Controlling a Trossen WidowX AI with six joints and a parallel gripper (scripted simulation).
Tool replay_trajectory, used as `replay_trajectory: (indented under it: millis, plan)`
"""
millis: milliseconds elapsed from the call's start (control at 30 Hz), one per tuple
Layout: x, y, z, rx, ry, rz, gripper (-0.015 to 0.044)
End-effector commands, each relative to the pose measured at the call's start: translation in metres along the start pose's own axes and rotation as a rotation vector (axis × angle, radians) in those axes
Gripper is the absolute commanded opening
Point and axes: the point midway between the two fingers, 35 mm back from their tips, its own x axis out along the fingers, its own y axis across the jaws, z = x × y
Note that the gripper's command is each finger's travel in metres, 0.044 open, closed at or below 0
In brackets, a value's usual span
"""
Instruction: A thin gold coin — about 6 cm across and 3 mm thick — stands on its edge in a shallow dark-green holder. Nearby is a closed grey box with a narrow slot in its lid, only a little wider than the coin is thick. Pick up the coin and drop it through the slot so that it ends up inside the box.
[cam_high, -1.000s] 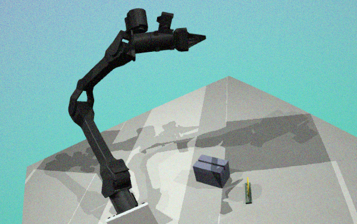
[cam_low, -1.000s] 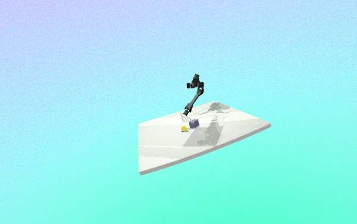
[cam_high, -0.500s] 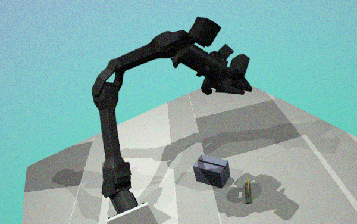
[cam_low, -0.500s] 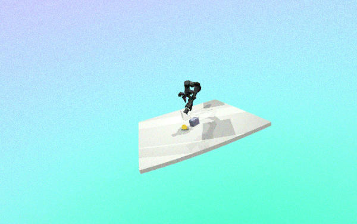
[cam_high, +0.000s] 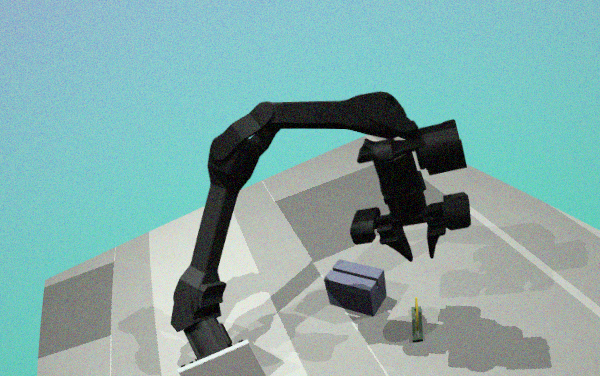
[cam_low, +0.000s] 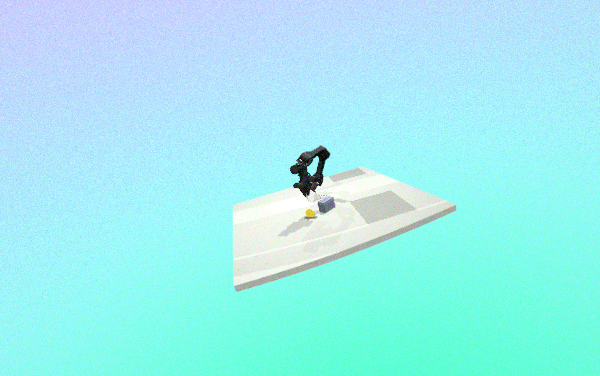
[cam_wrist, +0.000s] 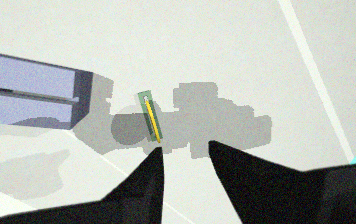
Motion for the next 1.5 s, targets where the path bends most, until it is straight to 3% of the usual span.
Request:
replay_trajectory:
  millis: [0,267,433,1467]
  plan:
    - [0.025,0.010,-0.019,-0.151,0.003,0.165,0.0161]
    - [0.026,0.007,-0.014,-0.151,0.003,0.165,0.0161]
    - [0.059,0.012,-0.015,-0.151,0.002,0.165,0.0161]
    - [0.109,0.020,-0.015,-0.152,0.001,0.165,0.0161]
